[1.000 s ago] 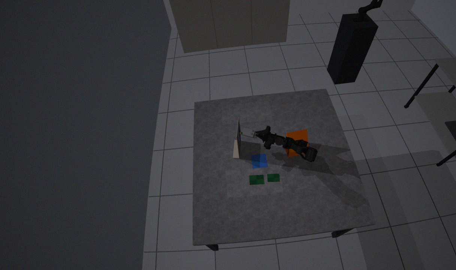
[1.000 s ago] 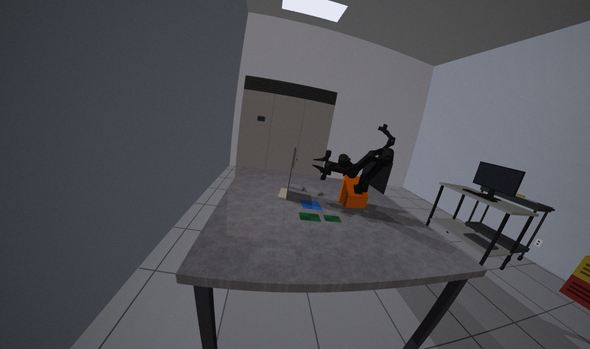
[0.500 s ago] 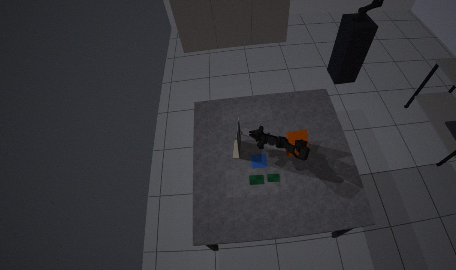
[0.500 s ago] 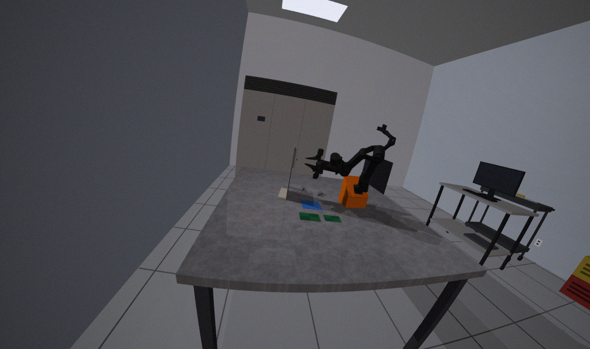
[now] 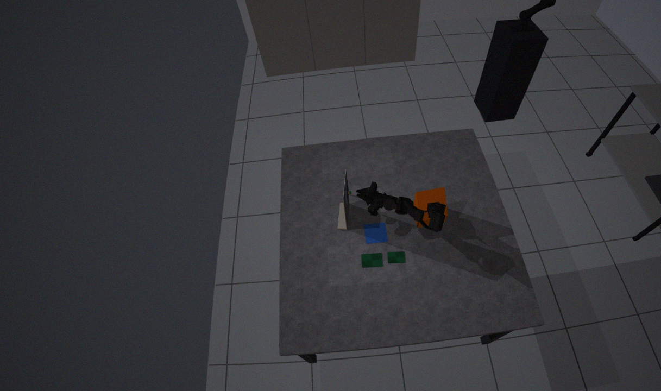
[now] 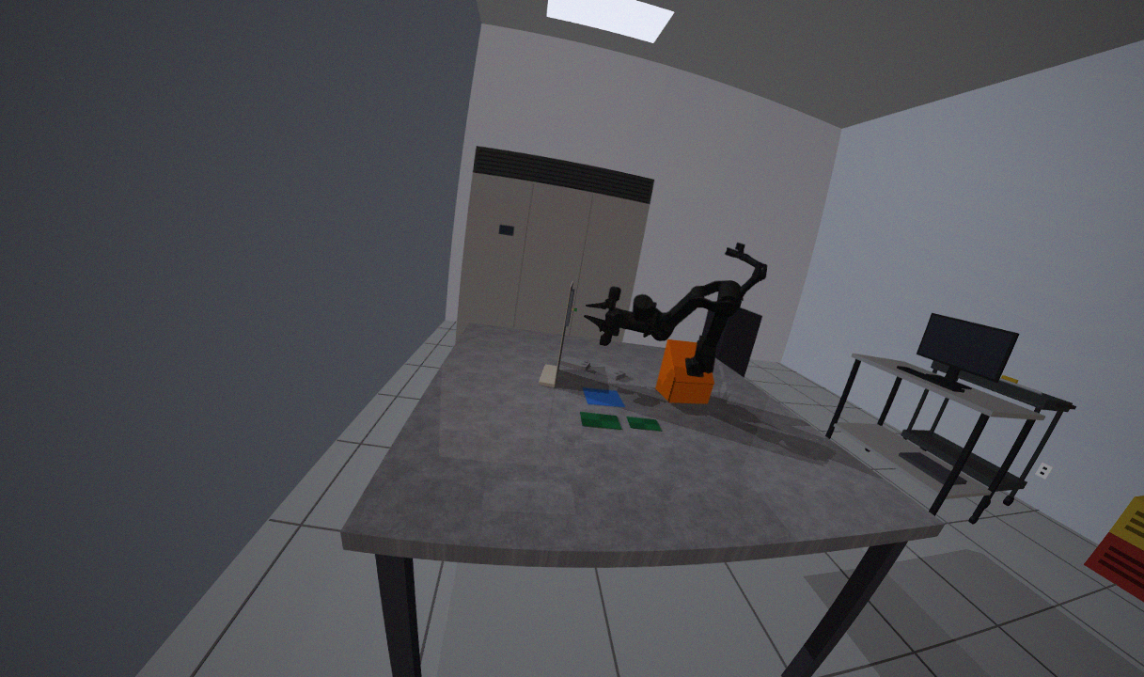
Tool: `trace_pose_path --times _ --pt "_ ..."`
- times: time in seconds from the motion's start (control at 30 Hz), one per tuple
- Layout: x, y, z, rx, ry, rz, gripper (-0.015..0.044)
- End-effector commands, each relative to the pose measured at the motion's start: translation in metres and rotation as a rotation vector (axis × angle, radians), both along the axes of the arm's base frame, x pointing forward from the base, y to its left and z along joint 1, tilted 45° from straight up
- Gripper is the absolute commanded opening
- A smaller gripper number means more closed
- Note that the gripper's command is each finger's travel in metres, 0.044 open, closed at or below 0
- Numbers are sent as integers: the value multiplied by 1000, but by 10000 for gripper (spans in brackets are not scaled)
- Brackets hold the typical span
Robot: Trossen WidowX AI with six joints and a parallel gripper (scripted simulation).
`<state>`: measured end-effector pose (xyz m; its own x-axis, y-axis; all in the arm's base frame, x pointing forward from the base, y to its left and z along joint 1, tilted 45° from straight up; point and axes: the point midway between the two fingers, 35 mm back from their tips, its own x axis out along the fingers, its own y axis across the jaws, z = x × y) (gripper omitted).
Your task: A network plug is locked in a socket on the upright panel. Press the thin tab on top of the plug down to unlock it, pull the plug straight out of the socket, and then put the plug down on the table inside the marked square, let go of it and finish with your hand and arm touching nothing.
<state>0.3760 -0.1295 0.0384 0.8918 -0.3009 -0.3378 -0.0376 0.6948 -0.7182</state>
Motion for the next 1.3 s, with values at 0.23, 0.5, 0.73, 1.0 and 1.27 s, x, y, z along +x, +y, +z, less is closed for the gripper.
trace_pose_path --times 0.23,0.5,0.73,1.0,1.27 --pt "17 -2 -3 2 0 -4 156" --pt "29 -3 -5 2 -1 -4 156" --pt "38 -4 -7 2 -1 -4 156" --pt "38 -4 -7 2 -1 -4 70" --pt "38 -4 -7 2 -1 -4 17"
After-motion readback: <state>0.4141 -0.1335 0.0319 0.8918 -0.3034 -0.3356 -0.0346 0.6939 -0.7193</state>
